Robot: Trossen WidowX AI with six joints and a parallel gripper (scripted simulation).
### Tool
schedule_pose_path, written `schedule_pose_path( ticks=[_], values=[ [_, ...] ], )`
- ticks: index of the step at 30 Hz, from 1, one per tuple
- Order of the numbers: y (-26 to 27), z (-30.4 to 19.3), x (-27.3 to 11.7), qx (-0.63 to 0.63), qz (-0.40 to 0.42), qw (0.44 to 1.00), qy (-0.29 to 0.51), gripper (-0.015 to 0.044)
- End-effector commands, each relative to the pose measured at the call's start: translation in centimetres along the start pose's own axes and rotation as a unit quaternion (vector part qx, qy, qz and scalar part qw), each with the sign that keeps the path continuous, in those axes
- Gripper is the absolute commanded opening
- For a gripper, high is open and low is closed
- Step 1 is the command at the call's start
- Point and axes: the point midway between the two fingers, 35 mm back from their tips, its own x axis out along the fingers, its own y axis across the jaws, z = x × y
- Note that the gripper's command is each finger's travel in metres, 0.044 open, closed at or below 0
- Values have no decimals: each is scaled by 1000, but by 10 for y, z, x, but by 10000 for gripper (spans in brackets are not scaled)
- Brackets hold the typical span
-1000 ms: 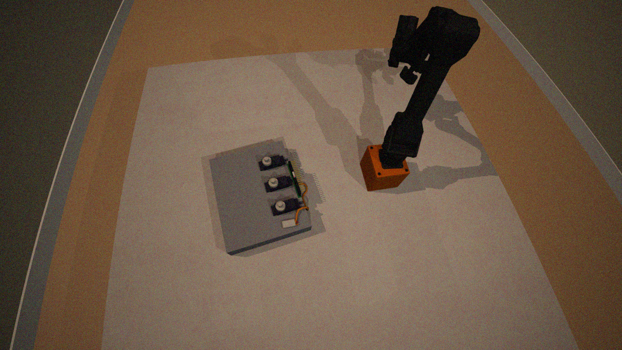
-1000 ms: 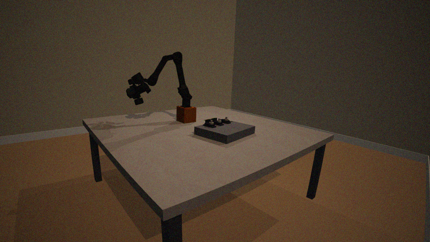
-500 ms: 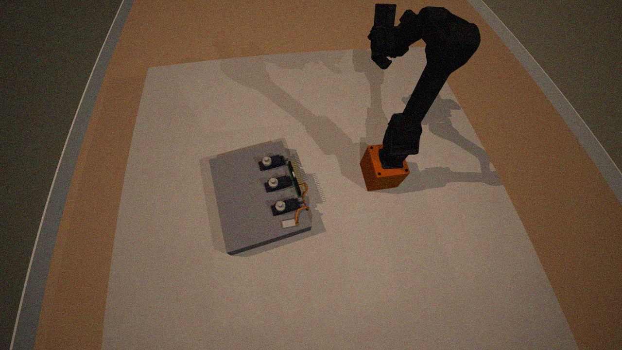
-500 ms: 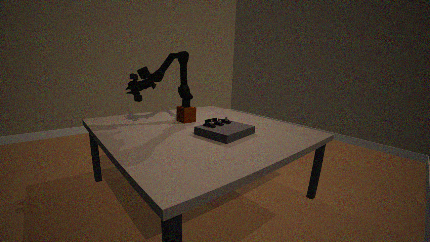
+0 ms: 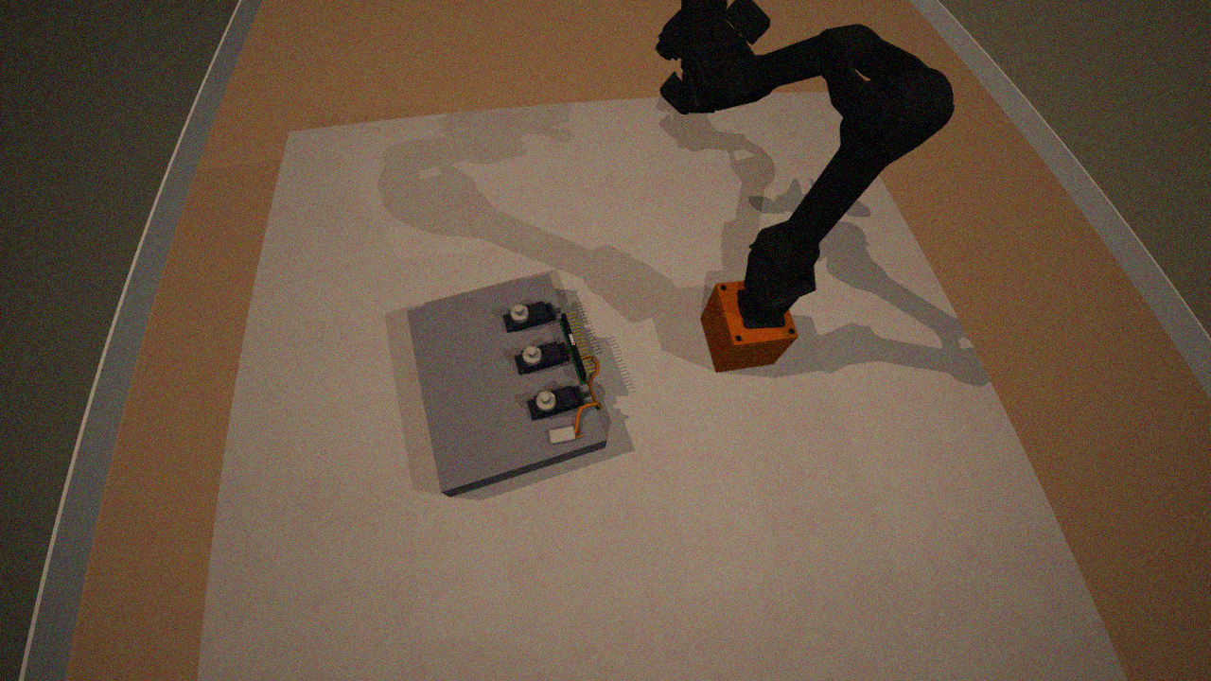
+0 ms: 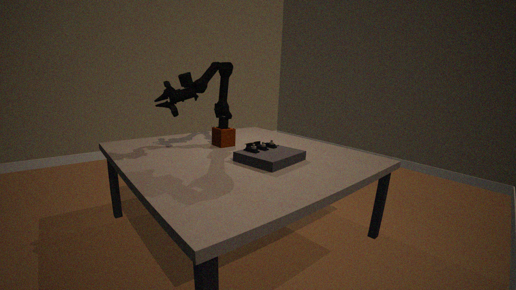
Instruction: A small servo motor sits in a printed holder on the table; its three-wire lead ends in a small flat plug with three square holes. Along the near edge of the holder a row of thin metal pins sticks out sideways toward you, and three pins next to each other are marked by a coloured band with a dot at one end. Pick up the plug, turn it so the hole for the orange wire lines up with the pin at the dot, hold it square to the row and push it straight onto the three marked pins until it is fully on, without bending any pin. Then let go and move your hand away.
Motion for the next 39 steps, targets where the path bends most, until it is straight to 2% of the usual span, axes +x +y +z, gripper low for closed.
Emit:
schedule_pose_path(
  ticks=[1,18,28,39],
  values=[
    [13,26,-22,20,29,998,-54,115],
    [48,113,-139,102,162,947,-257,115],
    [61,141,-221,139,259,886,-358,115],
    [67,150,-308,172,370,802,-436,115]
  ],
)
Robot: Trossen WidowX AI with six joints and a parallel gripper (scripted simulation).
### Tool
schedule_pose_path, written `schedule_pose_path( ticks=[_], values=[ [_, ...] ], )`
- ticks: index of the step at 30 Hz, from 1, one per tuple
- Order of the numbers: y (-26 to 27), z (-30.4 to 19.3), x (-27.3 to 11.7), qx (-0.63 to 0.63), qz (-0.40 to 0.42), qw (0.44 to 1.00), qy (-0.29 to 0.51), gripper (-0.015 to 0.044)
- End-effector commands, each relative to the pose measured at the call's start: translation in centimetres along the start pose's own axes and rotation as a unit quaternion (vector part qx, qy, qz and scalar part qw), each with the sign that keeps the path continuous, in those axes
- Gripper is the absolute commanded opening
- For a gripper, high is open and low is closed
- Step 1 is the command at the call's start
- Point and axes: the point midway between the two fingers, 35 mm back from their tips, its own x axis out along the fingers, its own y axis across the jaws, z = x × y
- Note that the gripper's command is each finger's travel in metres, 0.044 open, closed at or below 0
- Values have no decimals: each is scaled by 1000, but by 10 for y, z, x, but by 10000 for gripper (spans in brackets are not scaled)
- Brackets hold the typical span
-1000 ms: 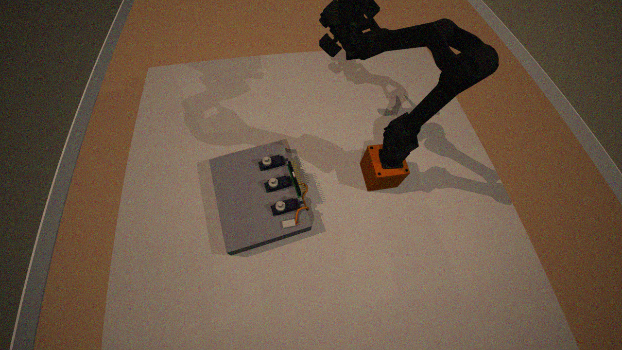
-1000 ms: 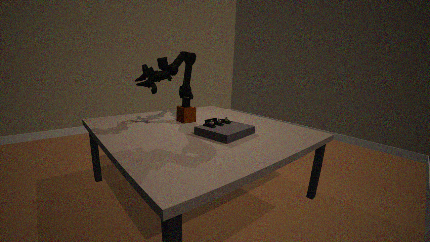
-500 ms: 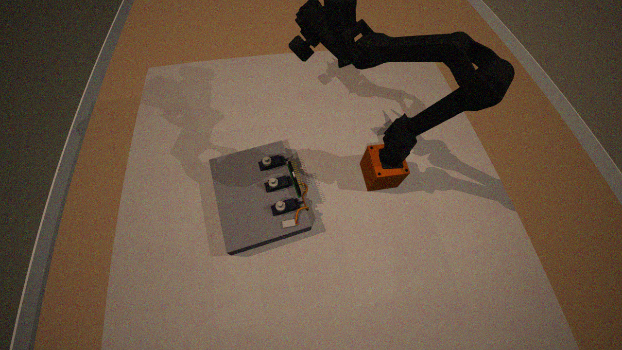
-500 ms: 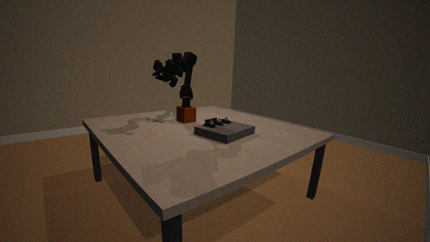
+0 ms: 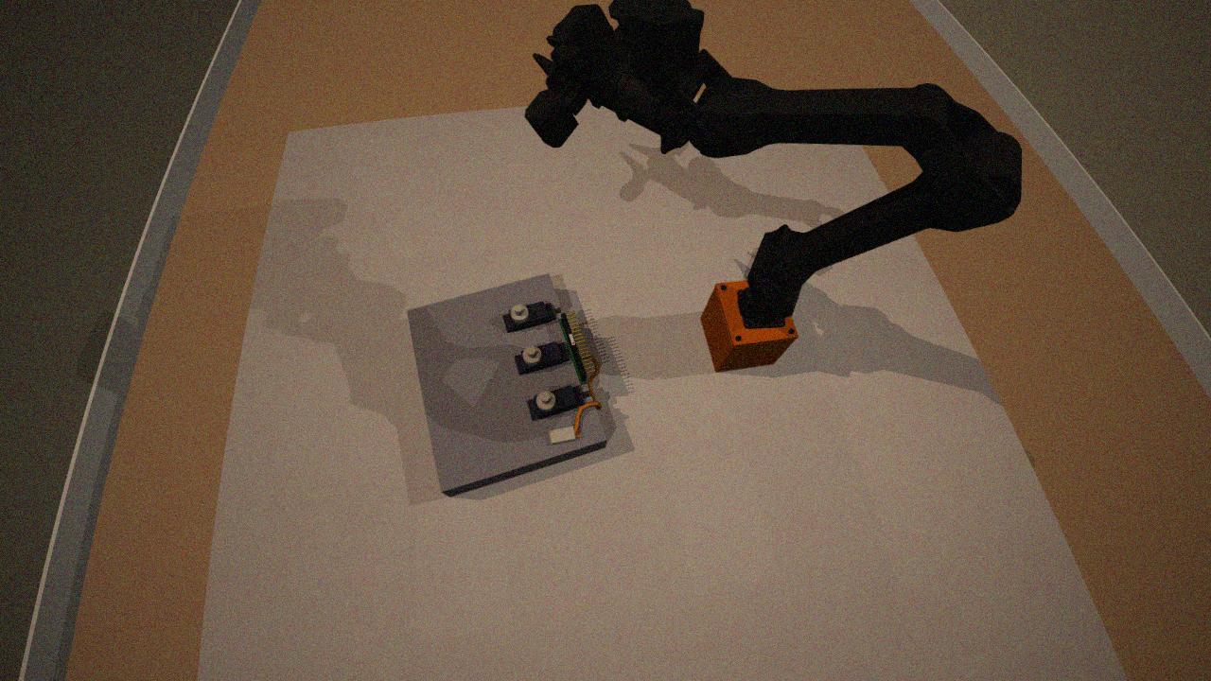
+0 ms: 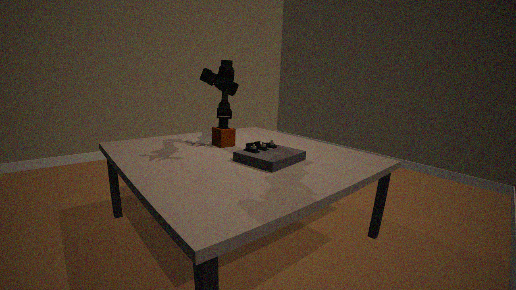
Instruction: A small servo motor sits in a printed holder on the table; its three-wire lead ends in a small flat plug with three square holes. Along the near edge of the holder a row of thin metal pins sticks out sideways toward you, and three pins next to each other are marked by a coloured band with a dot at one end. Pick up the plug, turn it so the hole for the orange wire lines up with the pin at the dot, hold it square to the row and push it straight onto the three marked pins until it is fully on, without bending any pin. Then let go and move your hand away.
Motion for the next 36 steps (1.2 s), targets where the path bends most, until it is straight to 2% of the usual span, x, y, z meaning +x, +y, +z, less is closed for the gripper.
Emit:
schedule_pose_path(
  ticks=[1,13,25,29,36],
  values=[
    [26,17,-15,25,53,998,-31,115],
    [90,69,-75,99,211,966,-115,115],
    [134,107,-155,169,377,895,-169,115],
    [148,101,-152,162,391,895,-141,115],
    [197,77,-146,131,437,889,-38,115]
  ],
)
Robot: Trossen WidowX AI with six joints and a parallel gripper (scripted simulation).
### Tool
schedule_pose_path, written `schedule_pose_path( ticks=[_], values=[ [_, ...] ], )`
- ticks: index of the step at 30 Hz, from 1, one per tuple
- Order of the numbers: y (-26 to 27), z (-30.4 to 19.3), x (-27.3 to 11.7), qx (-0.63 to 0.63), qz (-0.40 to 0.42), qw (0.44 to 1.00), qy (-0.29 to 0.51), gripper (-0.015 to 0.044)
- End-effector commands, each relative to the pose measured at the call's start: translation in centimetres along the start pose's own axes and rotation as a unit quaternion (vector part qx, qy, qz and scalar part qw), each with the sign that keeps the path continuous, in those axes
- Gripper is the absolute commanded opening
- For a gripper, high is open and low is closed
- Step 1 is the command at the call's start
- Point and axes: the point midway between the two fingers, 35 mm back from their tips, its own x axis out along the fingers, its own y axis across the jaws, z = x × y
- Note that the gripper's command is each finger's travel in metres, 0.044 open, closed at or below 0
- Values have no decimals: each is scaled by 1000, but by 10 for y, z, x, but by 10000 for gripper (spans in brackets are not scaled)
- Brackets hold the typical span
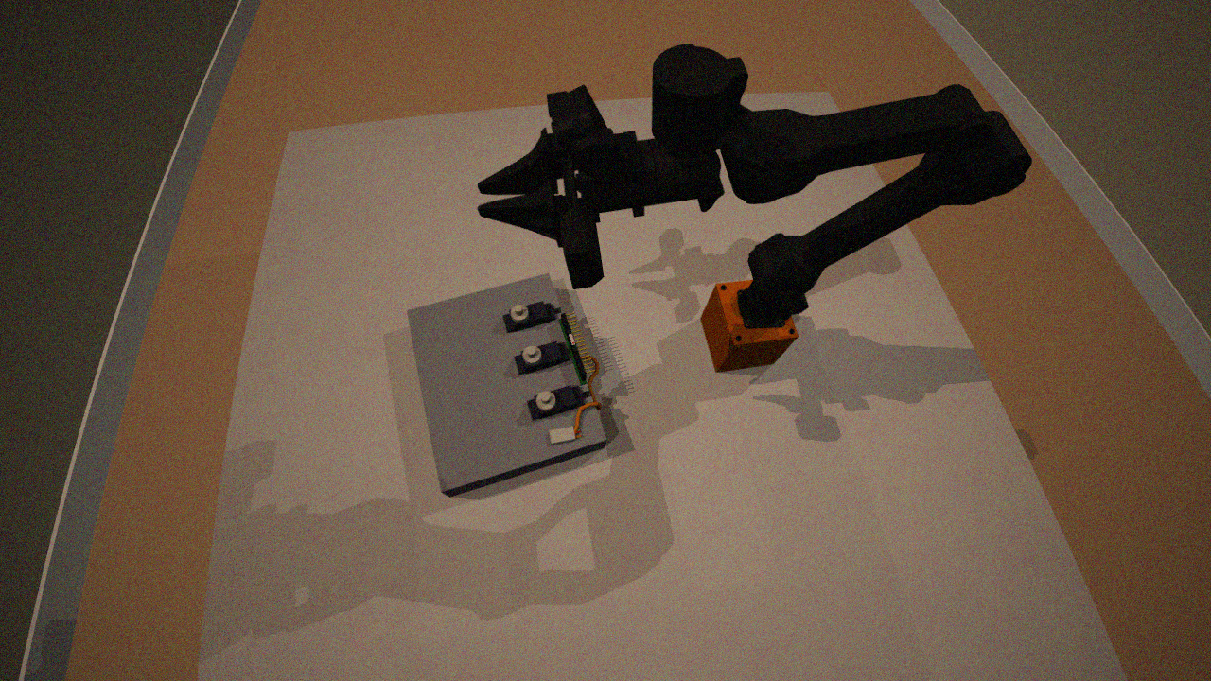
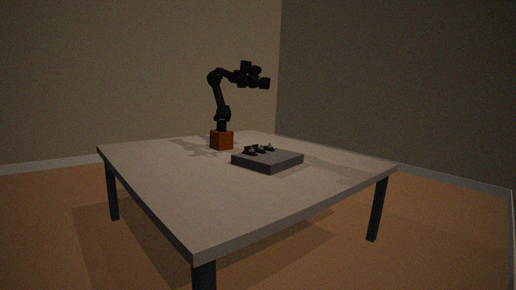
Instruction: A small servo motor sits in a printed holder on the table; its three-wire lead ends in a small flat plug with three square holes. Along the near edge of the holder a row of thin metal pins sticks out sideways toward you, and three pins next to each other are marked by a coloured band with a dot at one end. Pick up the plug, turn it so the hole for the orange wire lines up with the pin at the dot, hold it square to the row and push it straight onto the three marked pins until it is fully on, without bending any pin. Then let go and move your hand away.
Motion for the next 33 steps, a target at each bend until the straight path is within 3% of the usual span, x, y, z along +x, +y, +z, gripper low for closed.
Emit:
schedule_pose_path(
  ticks=[1,16,33],
  values=[
    [14,-22,16,12,21,998,63,115],
    [67,-121,49,29,63,949,307,115],
    [118,-230,31,5,59,826,560,115]
  ],
)
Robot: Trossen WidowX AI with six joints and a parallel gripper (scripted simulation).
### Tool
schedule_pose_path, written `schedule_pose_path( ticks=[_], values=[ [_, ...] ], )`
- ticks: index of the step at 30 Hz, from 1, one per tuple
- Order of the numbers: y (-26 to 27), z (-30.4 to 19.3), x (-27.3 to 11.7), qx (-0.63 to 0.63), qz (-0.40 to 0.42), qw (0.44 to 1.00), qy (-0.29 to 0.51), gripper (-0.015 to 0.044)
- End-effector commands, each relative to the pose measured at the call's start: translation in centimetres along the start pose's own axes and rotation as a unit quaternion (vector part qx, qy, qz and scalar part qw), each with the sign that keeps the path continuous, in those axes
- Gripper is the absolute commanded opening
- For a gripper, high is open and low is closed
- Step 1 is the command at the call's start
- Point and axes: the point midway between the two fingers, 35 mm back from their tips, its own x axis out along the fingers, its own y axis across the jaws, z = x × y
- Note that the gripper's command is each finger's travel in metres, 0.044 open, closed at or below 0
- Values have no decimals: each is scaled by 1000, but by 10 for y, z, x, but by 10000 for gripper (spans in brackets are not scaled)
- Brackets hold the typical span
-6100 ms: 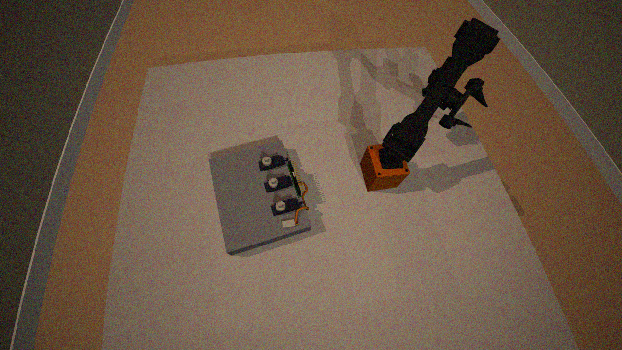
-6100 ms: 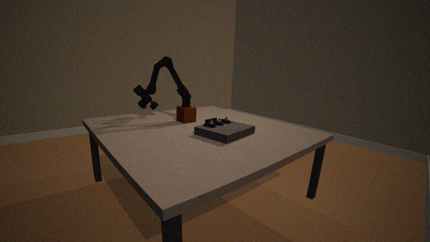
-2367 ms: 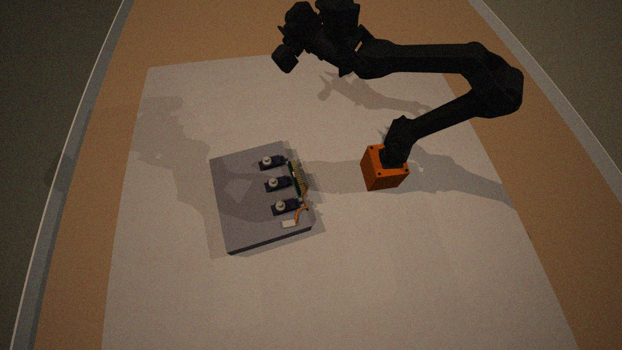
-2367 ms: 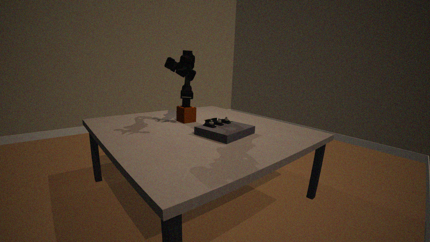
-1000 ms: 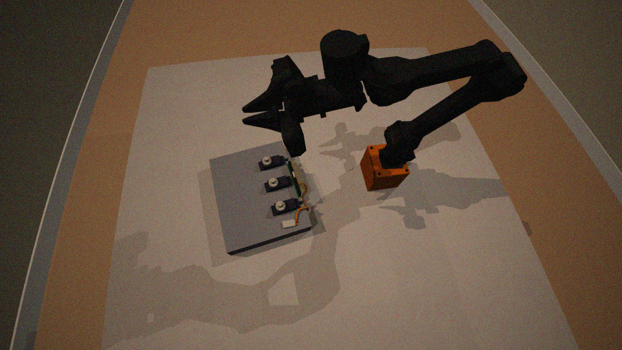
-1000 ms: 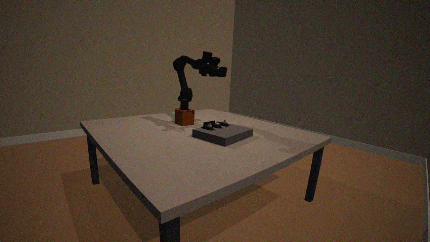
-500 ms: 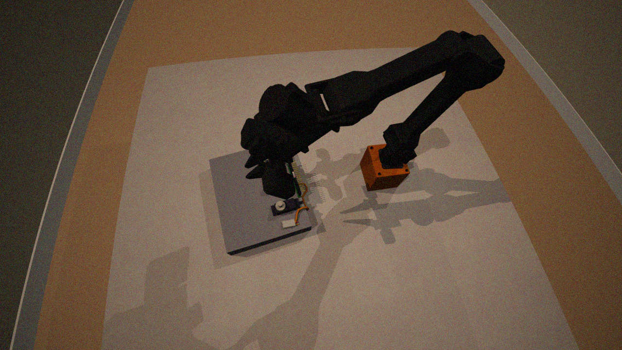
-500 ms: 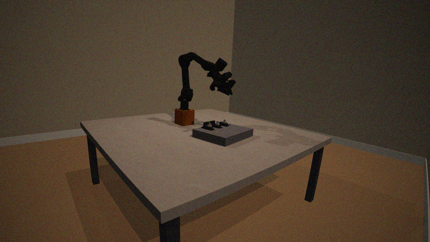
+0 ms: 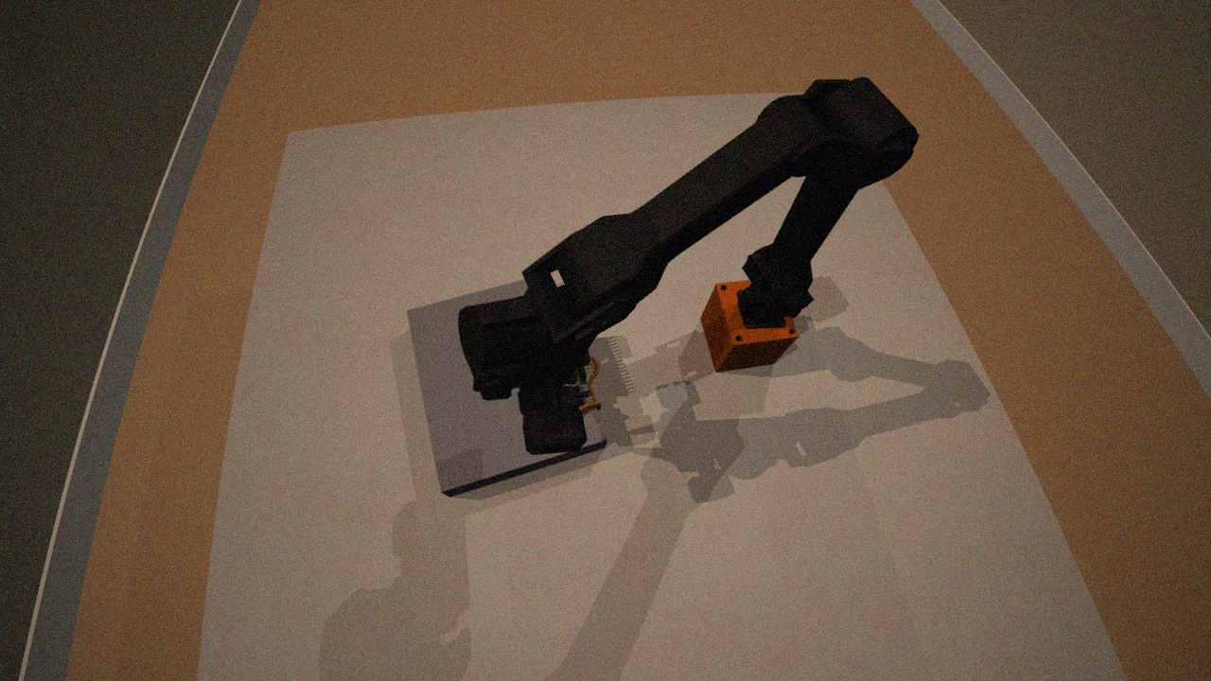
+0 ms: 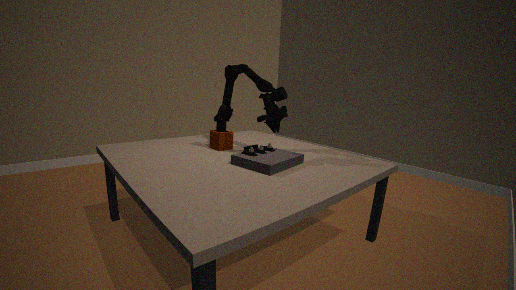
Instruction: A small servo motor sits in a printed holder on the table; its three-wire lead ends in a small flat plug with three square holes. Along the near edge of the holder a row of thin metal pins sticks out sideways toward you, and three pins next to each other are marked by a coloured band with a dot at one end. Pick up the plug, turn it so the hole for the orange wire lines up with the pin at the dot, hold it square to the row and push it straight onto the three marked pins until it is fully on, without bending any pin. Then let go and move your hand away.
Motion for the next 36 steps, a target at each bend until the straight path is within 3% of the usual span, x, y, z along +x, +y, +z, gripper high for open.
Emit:
schedule_pose_path(
  ticks=[1,8,36],
  values=[
    [11,-18,18,-1,-8,998,68,115],
    [23,-50,41,-4,-32,985,169,115],
    [20,-65,79,-4,-32,985,172,115]
  ],
)
